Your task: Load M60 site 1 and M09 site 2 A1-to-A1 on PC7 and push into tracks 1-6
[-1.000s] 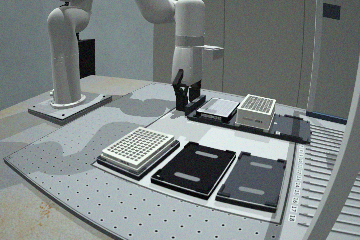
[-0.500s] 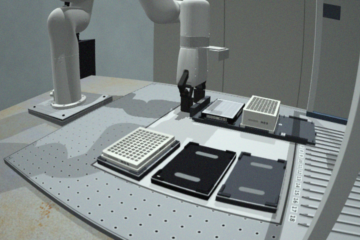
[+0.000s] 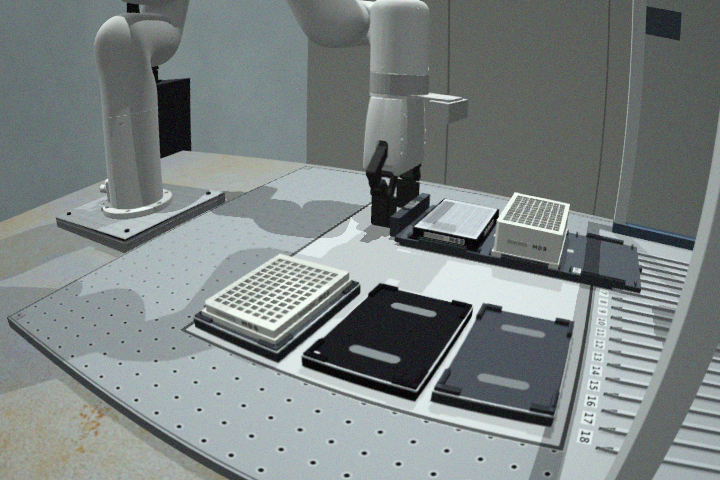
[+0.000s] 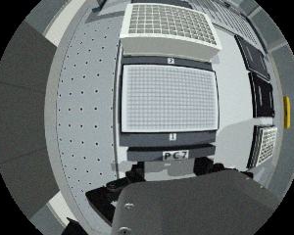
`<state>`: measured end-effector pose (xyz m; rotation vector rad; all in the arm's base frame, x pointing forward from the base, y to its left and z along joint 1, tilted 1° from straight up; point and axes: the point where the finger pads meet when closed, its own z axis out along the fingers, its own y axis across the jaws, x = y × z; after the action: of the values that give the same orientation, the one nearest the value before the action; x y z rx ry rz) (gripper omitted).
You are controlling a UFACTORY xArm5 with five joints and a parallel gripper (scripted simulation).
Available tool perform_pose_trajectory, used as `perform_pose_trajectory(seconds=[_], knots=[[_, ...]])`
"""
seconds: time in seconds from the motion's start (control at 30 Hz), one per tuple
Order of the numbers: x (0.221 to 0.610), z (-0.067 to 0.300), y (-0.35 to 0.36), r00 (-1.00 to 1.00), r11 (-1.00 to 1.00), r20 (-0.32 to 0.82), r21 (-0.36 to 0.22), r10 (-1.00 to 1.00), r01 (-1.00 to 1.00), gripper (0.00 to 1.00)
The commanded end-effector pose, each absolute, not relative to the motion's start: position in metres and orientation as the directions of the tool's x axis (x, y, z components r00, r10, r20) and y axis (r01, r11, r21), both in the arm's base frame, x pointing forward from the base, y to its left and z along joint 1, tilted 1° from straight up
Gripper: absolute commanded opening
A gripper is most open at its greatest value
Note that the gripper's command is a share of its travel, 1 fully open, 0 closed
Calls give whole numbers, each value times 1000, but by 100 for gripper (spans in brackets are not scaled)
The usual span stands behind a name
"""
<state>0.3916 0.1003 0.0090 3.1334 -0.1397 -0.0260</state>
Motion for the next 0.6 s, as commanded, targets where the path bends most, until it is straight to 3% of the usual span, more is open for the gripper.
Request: perform_pose_trajectory(seconds=[0.0,0.57], knots=[[396,10,100,996,-996,-18,-10,-89,-89,81],[411,10,99,996,-996,-18,-10,-89,-89,81]])
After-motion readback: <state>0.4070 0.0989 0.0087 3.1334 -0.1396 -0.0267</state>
